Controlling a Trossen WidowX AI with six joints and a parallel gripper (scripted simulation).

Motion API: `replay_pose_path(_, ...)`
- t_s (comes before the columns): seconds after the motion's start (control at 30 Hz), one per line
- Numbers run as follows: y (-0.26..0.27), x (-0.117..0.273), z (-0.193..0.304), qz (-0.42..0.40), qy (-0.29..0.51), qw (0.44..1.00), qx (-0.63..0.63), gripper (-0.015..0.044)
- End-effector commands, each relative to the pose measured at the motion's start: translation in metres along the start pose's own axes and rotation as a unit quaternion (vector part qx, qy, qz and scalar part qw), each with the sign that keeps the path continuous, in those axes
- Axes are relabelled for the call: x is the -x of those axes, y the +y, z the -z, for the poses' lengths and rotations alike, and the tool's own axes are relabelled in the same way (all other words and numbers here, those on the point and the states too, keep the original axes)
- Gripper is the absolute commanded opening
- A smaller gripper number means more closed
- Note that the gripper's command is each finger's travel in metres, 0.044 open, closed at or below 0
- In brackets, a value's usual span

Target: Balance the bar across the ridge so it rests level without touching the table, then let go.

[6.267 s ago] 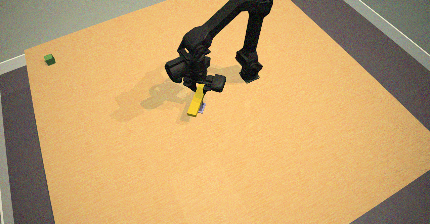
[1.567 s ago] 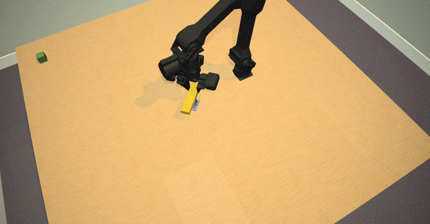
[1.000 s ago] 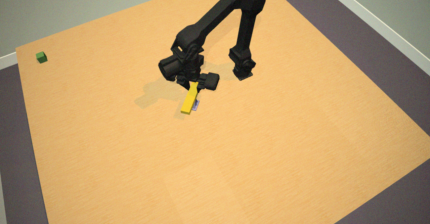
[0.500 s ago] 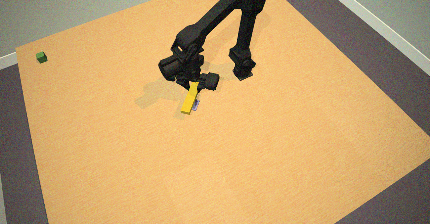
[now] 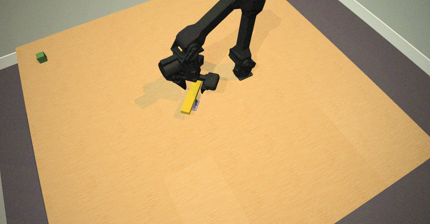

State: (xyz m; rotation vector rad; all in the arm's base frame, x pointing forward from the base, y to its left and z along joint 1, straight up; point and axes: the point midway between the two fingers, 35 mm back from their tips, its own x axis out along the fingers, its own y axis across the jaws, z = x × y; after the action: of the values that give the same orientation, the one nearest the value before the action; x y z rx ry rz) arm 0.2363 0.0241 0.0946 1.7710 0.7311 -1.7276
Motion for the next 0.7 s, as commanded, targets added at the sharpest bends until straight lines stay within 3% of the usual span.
replay_pose_path(0.0,0.000,0.000,0.000,0.000,0.000,1.000,0.000,0.0395)
replay_pose_path(0.07,0.000,0.000,0.000,0.000,0.000,1.000,0.000,0.0440)
replay_pose_path(0.2,0.001,0.008,0.001,0.000,0.000,1.000,0.000,0.0440)
replay_pose_path(0.47,0.000,0.098,0.000,0.000,0.000,1.000,0.000,0.0440)
replay_pose_path(0.67,0.000,0.100,0.000,0.000,0.000,1.000,0.000,0.0440)
